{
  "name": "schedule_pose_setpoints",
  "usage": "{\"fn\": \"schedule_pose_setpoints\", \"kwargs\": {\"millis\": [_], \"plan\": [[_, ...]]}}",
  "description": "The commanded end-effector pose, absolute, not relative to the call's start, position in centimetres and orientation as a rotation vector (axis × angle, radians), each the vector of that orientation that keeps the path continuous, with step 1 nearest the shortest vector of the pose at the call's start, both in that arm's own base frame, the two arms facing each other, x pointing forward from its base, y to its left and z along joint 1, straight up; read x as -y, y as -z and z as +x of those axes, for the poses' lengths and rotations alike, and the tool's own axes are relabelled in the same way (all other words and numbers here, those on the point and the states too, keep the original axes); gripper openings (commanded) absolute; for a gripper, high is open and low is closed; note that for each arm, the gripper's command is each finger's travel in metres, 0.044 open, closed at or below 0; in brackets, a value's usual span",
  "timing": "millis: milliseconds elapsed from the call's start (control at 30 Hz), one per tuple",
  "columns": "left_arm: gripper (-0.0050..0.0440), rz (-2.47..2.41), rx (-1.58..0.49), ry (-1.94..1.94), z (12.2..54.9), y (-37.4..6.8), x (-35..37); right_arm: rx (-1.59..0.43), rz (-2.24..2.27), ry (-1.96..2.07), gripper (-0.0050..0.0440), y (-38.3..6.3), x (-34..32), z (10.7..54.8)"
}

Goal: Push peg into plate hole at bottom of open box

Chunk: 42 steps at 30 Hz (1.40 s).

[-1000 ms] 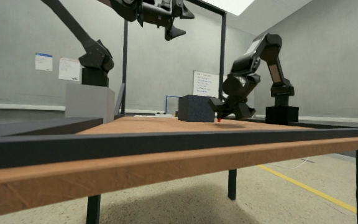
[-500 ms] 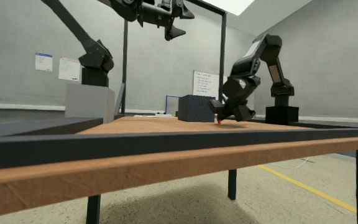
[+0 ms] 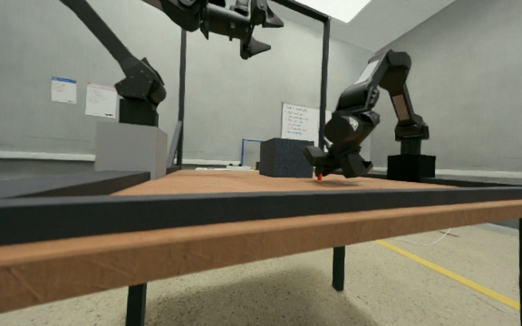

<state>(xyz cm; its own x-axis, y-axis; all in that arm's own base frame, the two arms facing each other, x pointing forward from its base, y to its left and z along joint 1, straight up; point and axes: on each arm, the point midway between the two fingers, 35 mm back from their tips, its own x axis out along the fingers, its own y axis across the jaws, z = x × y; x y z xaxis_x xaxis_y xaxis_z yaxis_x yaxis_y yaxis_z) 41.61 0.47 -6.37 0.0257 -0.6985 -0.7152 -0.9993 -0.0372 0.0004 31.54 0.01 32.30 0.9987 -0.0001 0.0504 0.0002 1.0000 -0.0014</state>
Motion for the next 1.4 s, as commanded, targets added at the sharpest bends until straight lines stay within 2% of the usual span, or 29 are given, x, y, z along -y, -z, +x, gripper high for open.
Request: {"fn": "schedule_pose_setpoints", "kwargs": {"millis": [0, 800, 1000, 1267, 1367], "plan": [[0.0127, -1.789, -1.699, -0.735, 42.1, 5.3, -0.7, 0.077, 0.001, 0.002, 0.044, -33.4, 0.1, 31.4], [0.0127, -1.789, -1.699, -0.736, 42.1, 5.3, -0.7, 0.077, 0.001, 0.002, 0.044, -33.4, 0.1, 31.4], [0.0127, -1.782, -1.673, -0.707, 42.7, 3.6, -1.7, 0.077, 0.001, 0.002, 0.044, -33.4, 0.1, 31.4], [0.0127, -1.792, -1.716, -0.745, 41.7, 5.5, -0.9, 0.077, 0.001, 0.002, 0.044, -33.4, 0.1, 31.4], [0.0127, -1.781, -1.672, -0.706, 42.6, 2.7, -2.7, 0.077, 0.001, 0.002, 0.044, -33.4, 0.1, 31.4]]}}
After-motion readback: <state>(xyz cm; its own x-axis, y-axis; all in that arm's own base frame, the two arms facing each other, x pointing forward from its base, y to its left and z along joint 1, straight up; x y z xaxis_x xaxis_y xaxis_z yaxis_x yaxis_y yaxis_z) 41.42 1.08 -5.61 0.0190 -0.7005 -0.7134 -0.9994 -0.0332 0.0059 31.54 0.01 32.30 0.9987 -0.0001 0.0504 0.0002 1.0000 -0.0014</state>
